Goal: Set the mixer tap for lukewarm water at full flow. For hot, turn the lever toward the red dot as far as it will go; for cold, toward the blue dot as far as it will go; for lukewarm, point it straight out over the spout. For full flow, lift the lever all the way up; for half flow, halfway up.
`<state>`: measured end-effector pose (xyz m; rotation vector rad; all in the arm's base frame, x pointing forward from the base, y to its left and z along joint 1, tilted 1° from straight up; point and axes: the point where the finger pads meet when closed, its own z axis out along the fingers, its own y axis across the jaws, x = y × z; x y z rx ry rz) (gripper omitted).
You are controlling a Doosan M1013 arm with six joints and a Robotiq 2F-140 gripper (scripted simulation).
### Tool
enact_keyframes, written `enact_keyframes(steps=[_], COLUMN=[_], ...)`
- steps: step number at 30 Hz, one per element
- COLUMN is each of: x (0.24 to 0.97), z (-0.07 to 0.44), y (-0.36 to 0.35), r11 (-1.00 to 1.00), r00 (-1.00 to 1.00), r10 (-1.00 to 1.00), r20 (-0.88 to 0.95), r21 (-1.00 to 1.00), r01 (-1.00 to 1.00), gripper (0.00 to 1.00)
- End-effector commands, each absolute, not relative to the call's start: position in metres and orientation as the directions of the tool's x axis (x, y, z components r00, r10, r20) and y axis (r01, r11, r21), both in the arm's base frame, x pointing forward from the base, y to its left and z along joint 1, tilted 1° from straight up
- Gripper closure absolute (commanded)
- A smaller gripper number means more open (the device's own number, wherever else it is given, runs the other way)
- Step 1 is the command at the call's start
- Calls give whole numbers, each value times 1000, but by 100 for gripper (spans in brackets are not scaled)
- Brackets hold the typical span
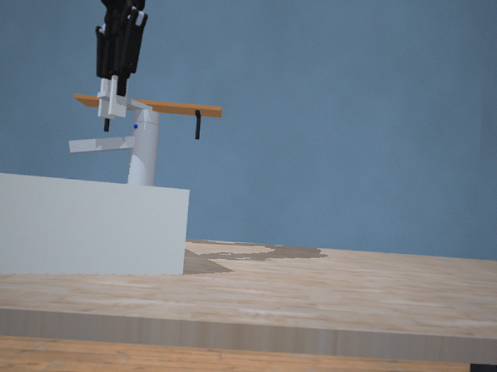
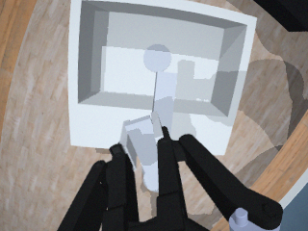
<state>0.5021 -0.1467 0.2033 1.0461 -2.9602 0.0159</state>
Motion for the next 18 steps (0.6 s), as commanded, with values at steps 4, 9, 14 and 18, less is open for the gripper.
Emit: enact_keyframes(steps=[4,9,14,18], x=[502,502,501,497], z=[203,203,203,203], y=[-147,-147,-145,-139], r11=[778,778,799,859], r00=[-778,-778,-799,-859], r10=[-628,-628,-601,-512], r20=[5,5,5,4], r21=[-9,-9,-9,-9], r01=[-628,-628,-601,-512], gripper=[100,100,100,100])
